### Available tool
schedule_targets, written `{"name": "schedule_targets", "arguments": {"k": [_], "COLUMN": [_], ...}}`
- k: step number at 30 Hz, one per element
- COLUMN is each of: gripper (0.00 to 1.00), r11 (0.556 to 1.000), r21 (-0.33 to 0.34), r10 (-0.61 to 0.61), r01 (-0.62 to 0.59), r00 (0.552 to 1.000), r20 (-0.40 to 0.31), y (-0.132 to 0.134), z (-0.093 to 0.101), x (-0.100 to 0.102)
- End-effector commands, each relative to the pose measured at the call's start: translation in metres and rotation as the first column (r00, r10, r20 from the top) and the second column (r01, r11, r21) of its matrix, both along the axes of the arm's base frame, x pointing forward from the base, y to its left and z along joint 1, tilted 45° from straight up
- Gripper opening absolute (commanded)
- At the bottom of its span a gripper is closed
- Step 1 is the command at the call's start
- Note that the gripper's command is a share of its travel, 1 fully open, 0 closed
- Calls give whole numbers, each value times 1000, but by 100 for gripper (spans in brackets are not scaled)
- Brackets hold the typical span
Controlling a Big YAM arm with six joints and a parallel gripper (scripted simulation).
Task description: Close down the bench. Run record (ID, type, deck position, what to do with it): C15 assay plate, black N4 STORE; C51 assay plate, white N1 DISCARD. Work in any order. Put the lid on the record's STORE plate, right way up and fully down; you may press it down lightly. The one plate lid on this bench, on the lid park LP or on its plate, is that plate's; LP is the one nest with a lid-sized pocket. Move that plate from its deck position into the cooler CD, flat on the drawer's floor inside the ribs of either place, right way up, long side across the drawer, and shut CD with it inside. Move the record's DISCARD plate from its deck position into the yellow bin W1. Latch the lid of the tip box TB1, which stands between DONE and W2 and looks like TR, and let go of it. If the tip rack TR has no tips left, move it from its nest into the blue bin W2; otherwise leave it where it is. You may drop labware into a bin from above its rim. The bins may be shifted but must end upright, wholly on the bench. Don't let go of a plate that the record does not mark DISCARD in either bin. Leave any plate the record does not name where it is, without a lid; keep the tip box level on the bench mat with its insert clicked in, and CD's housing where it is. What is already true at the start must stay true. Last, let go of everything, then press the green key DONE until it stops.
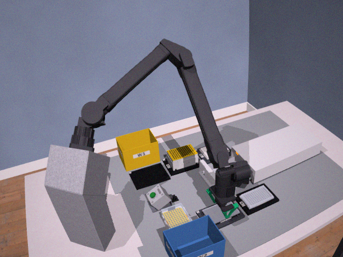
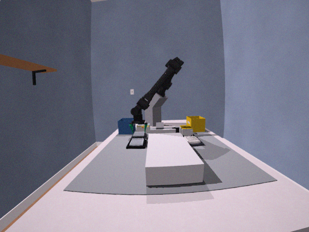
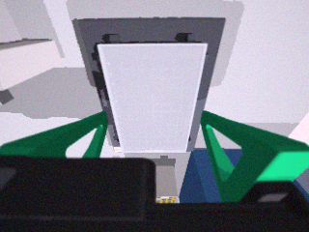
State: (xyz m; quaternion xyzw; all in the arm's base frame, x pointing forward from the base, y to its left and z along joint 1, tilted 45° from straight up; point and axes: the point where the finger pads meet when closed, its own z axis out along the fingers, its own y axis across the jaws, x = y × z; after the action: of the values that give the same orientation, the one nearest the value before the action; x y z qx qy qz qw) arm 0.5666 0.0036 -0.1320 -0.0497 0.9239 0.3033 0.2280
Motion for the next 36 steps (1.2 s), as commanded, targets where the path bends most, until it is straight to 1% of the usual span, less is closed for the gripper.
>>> {"name": "schedule_targets", "arguments": {"k": [1, 15, 36], "gripper": [100, 100, 100], "r11": [1000, 1000, 1000], "r21": [-1, -1, -2], "r10": [7, 7, 11], "r01": [-7, -7, -11], "r00": [1000, 1000, 1000], "r20": [12, 10, 14], "y": [9, 19, 19], "z": [-6, -17, -17], "x": [9, 14, 14]}}
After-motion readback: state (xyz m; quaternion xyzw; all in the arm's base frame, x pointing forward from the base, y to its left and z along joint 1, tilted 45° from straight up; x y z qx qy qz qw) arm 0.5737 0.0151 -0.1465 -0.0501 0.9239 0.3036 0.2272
